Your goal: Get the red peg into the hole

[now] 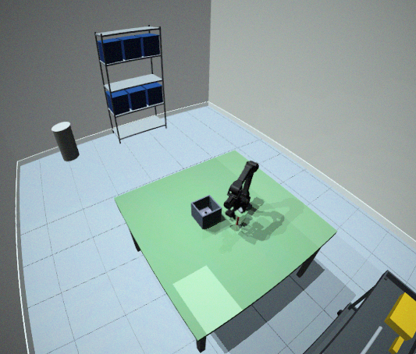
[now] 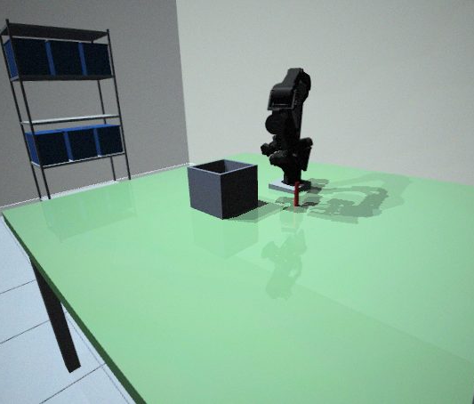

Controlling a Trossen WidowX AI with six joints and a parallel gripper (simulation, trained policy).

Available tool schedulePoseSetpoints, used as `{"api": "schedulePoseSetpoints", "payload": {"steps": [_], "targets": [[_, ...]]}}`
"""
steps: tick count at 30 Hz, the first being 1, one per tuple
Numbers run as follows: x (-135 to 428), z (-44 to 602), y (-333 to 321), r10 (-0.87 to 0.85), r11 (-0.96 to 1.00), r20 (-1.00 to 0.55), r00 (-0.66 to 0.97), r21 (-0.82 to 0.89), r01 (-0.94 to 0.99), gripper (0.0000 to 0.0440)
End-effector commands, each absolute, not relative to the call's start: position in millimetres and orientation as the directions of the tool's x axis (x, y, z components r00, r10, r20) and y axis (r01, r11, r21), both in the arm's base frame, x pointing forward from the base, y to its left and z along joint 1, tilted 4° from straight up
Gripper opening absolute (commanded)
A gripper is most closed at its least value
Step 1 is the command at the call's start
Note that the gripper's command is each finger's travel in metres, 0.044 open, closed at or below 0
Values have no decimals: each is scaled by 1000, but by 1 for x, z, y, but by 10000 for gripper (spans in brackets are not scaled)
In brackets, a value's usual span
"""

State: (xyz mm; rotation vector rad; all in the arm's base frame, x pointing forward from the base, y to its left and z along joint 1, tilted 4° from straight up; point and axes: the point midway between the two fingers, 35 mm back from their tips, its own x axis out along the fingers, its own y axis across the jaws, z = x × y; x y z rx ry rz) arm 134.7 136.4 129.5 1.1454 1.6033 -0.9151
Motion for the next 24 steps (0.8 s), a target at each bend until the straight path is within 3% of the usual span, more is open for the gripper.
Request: {"api": "schedulePoseSetpoints", "payload": {"steps": [1,15,20,24], "targets": [[132,121,137,258,301,-954,-152,-70,951,440],[128,83,136,230,333,-956,-185,-101,937,422],[130,73,138,227,352,-958,-178,-89,932,326],[133,70,139,224,369,-959,-175,-83,926,224]]}}
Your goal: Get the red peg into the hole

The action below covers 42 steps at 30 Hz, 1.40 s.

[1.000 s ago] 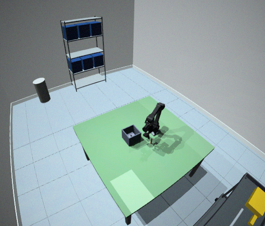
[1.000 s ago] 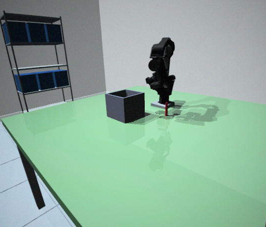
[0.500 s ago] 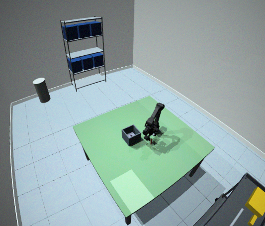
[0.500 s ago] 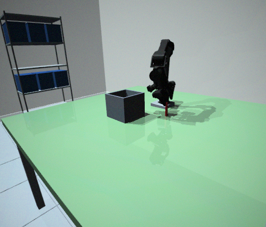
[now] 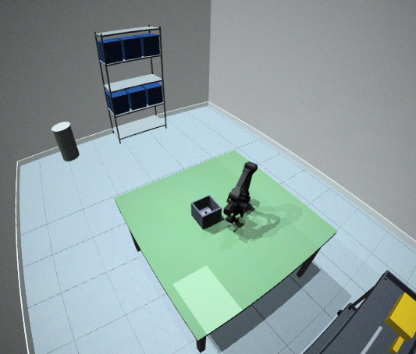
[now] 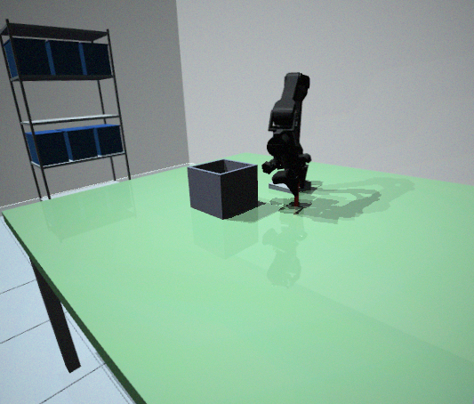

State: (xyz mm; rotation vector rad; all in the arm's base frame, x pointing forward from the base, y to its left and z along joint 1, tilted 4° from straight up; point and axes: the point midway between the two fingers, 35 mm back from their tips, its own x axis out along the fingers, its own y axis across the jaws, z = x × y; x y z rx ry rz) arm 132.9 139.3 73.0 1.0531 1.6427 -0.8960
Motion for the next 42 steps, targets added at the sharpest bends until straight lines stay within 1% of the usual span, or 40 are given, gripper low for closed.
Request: {"api": "schedulePoseSetpoints", "payload": {"steps": [1,6,8,9,17,26,34,42], "targets": [[134,69,139,224,374,-959,-174,-81,924,197],[137,70,142,230,402,-959,-168,-63,913,72],[138,72,144,234,415,-958,-167,-57,908,30],[137,72,144,236,421,-957,-170,-57,905,17],[147,102,157,351,428,-931,-98,67,901,0],[160,145,158,431,445,-902,10,222,868,0],[173,185,143,448,436,-884,135,348,830,0],[190,221,118,404,407,-876,265,431,805,0]]}}
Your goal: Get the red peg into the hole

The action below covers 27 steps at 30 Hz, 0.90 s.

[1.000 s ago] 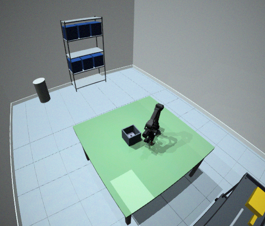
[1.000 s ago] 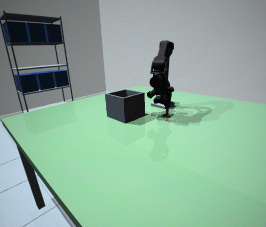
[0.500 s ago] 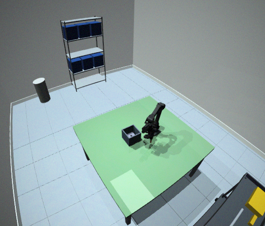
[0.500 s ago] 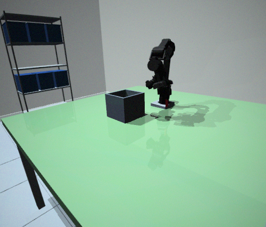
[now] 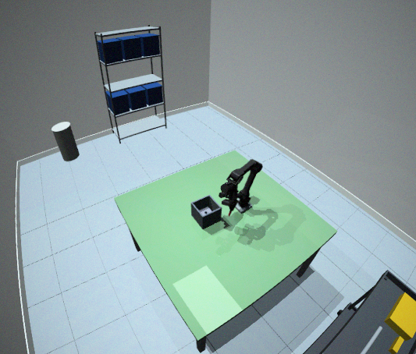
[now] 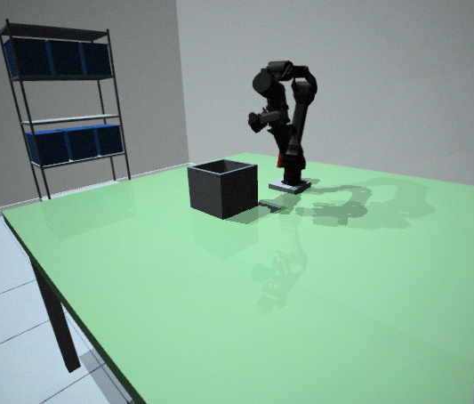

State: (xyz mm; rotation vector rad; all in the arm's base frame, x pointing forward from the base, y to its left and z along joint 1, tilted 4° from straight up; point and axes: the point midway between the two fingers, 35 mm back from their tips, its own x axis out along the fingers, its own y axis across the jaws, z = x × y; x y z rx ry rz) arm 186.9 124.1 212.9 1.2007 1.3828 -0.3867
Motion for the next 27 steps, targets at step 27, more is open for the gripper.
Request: {"api": "schedulePoseSetpoints", "payload": {"steps": [27], "targets": [[243,228,24,174,282,-935,309,348,894,0]]}}
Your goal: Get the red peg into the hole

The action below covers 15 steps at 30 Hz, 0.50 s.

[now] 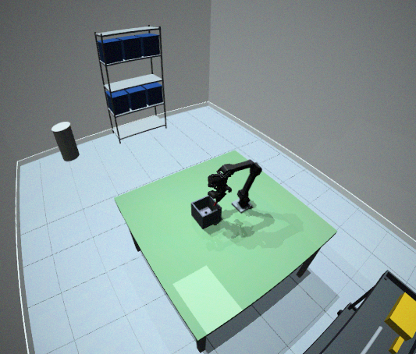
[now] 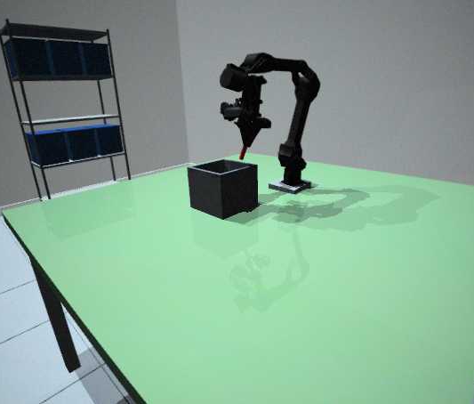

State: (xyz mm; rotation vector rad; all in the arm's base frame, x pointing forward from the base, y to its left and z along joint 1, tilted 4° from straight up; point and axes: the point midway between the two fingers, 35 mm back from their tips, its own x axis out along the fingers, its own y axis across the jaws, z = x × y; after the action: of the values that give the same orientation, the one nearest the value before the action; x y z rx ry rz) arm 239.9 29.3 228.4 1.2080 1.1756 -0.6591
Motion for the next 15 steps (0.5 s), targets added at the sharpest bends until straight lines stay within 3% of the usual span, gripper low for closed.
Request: {"api": "schedulePoseSetpoints", "payload": {"steps": [1,15], "targets": [[245,227,22,171,278,-937,305,343,897,0],[268,203,-7,164,250,-956,243,279,927,0]]}}
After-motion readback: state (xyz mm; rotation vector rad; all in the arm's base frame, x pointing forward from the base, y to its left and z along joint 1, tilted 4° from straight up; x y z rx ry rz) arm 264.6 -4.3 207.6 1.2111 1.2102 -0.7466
